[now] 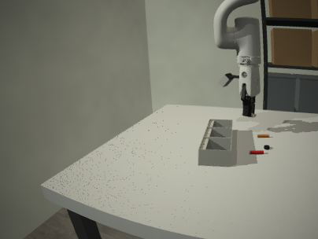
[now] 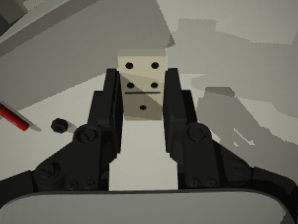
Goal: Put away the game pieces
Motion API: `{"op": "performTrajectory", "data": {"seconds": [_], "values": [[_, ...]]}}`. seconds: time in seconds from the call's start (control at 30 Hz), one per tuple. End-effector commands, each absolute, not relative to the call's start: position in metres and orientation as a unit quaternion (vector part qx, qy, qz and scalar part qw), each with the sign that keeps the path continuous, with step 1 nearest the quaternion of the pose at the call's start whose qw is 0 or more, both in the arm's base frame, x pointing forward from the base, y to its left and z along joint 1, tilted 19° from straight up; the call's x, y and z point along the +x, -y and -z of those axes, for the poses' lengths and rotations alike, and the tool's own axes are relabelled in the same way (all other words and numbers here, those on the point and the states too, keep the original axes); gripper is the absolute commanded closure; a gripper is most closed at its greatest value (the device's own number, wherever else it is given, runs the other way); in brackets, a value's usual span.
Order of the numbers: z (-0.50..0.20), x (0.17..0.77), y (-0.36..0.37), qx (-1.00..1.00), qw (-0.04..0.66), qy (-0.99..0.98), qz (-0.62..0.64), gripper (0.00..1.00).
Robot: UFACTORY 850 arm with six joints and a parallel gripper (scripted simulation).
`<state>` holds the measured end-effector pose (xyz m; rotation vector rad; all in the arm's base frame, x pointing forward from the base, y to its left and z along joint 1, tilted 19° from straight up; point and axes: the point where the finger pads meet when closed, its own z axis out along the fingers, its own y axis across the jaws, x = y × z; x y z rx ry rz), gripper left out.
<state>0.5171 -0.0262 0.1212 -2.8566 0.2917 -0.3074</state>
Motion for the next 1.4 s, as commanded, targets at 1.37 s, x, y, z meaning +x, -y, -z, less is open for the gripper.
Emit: {"op": "performTrajectory", "data": {"seconds": [1.37], "values": [[-0.175, 0.544, -0.152, -0.985, 0.111, 0.035, 0.123, 1.0]]}}
